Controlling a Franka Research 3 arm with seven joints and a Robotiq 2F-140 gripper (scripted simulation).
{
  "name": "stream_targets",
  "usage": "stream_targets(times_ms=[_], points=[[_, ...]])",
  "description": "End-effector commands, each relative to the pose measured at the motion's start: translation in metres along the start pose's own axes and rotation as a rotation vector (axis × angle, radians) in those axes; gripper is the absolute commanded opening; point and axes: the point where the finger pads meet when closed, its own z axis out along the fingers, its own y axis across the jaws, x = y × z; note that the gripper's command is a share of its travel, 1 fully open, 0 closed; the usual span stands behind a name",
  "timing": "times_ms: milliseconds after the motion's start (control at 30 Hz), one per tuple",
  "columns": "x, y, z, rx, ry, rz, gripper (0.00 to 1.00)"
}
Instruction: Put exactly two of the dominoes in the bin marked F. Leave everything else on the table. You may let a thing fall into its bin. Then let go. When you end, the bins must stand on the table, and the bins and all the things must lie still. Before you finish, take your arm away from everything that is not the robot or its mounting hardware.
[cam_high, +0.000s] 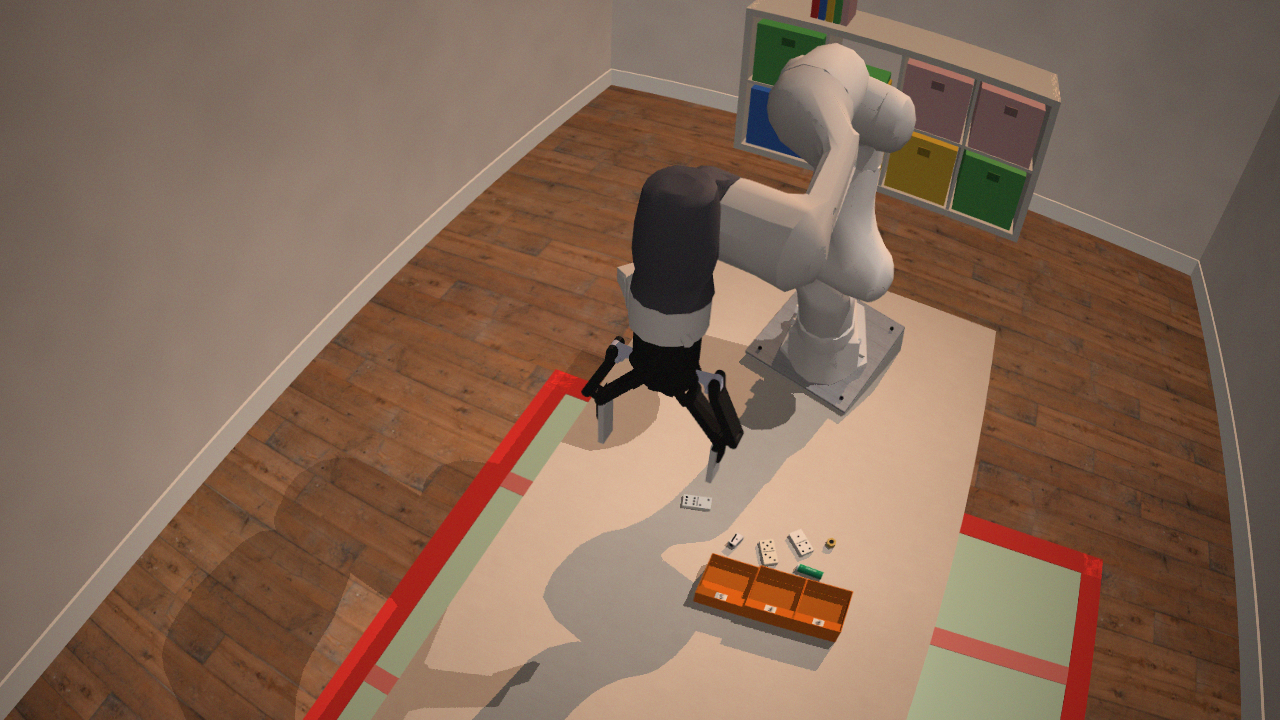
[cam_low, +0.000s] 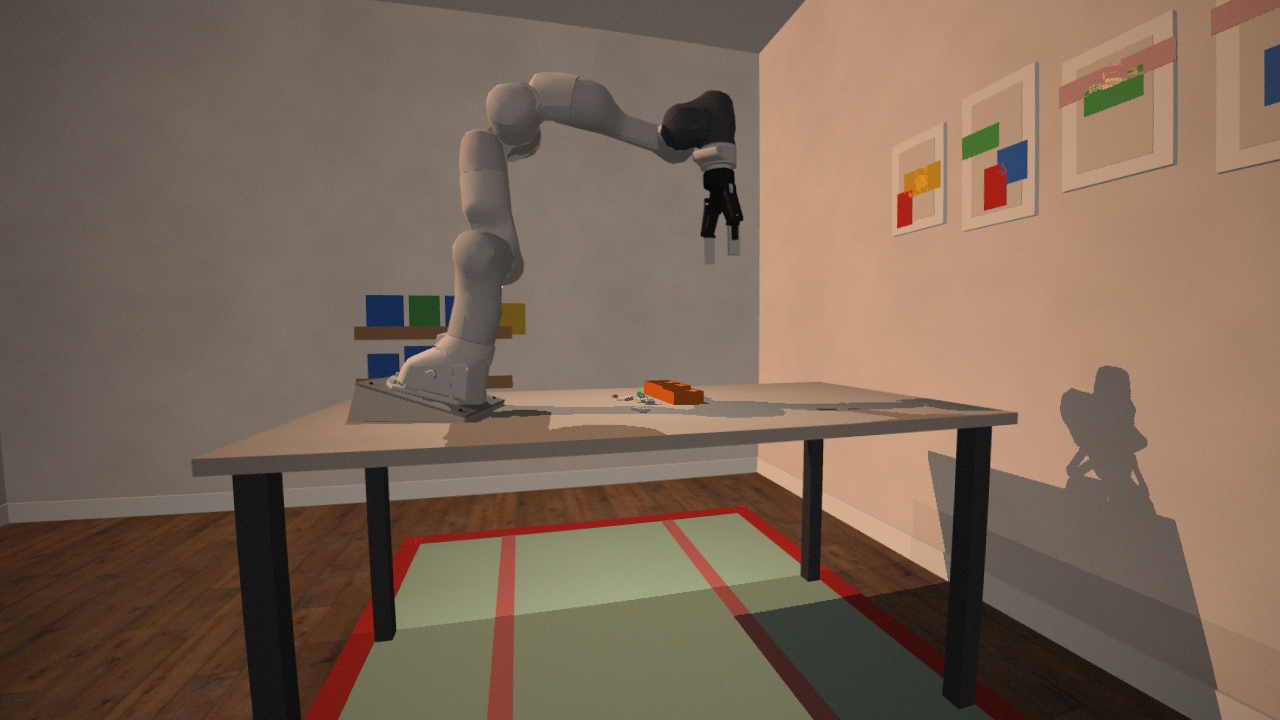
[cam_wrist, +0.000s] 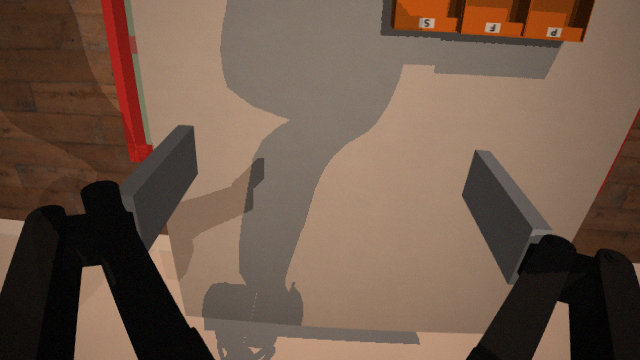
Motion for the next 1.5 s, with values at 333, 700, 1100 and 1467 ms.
stream_targets(times_ms=[333,700,1100,1467], points=[[0.0,0.0,0.0,0.0,0.0,0.0,1.0],[0.001,-0.001,0.042,0.0,0.0,0.0,0.05],[0.004,-0.002,0.125,0.0,0.0,0.0,0.05],[0.029,0.008,0.148,-0.007,0.043,-0.182,0.05]])
